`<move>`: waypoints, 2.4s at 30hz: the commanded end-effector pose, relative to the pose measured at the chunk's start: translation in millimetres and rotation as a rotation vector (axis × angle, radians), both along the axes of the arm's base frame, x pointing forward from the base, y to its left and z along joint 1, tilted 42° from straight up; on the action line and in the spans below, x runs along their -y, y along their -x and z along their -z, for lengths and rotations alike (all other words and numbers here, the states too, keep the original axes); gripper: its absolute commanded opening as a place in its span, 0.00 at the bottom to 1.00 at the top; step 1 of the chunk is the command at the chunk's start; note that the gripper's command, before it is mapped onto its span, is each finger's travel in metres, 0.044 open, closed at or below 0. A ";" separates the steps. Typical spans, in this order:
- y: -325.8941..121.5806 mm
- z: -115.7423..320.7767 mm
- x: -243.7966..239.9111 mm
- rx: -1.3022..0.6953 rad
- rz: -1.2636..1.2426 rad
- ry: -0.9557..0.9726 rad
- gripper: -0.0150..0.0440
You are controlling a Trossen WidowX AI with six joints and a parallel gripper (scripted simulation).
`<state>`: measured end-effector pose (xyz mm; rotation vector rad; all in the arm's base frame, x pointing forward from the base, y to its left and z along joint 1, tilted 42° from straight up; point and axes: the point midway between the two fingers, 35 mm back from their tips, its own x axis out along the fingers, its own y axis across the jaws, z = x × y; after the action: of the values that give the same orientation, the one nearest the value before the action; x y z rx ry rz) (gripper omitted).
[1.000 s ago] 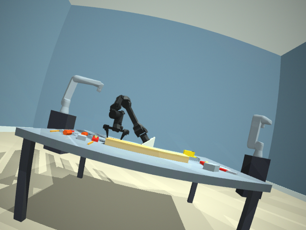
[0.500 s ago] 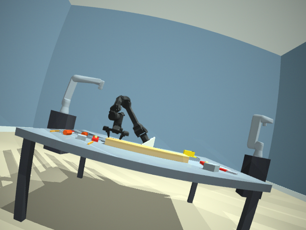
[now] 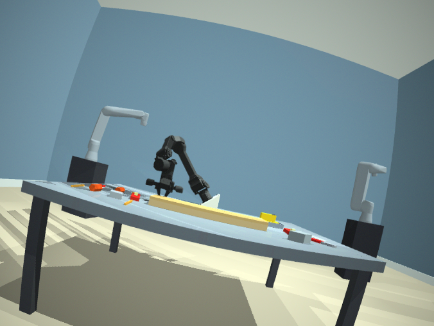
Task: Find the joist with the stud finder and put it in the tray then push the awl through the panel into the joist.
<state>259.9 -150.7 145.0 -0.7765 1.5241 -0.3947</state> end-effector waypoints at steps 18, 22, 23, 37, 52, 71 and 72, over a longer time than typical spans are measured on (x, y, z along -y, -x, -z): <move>9.4 -60.8 -54.1 -0.004 -0.003 -0.006 0.25; 6.3 -52.1 -52.0 -0.004 -0.011 -0.014 0.25; 4.4 -50.9 -53.1 0.006 -0.017 -0.017 0.25; -48.5 -24.9 -93.8 0.295 -0.193 -0.111 0.25; -92.3 -17.7 -149.5 0.633 -0.382 -0.246 0.25; -100.8 -17.5 -197.7 0.930 -0.681 -0.296 0.25; -100.0 -18.2 -200.0 0.947 -0.698 -0.297 0.25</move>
<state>363.2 39.3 159.1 -0.6732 0.4505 -0.0127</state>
